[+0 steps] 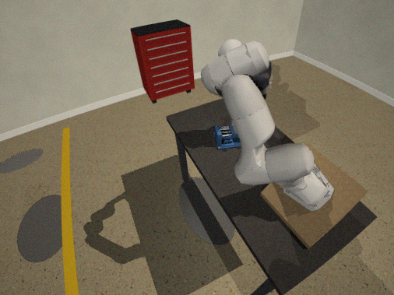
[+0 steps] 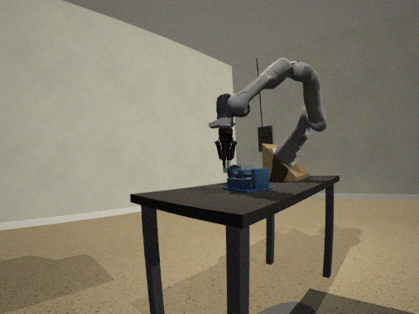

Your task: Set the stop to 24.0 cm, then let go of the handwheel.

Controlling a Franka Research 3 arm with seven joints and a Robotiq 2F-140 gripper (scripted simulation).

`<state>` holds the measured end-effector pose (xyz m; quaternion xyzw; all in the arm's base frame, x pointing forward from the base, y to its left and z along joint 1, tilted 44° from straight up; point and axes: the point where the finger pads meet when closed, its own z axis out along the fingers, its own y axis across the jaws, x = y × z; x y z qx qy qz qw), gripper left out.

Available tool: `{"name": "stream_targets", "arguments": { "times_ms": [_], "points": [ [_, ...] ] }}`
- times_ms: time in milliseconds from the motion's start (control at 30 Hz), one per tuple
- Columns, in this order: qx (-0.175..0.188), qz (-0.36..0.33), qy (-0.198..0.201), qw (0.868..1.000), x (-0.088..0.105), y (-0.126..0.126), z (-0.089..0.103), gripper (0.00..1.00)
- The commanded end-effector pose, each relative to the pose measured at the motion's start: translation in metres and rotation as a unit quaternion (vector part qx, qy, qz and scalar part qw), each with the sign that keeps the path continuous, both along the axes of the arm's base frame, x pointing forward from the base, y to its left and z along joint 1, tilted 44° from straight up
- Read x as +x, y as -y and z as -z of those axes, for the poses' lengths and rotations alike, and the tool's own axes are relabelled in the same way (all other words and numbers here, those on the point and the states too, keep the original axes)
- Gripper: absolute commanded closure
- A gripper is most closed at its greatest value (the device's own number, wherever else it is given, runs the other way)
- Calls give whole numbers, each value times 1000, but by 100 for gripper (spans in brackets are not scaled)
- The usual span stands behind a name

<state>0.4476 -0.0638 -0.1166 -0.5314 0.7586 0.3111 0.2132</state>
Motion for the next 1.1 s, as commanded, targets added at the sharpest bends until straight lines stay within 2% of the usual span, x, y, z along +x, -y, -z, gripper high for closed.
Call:
{"name": "stream_targets", "arguments": {
  "times_ms": [0, 533, 1067],
  "points": [
    [-2, 2, -1, 1000, 2, -3, 5, 96],
    [-2, 2, -1, 1000, 5, -14, 19, 96],
    [-2, 2, -1, 1000, -7, -32, 31, 96]
  ]
}}
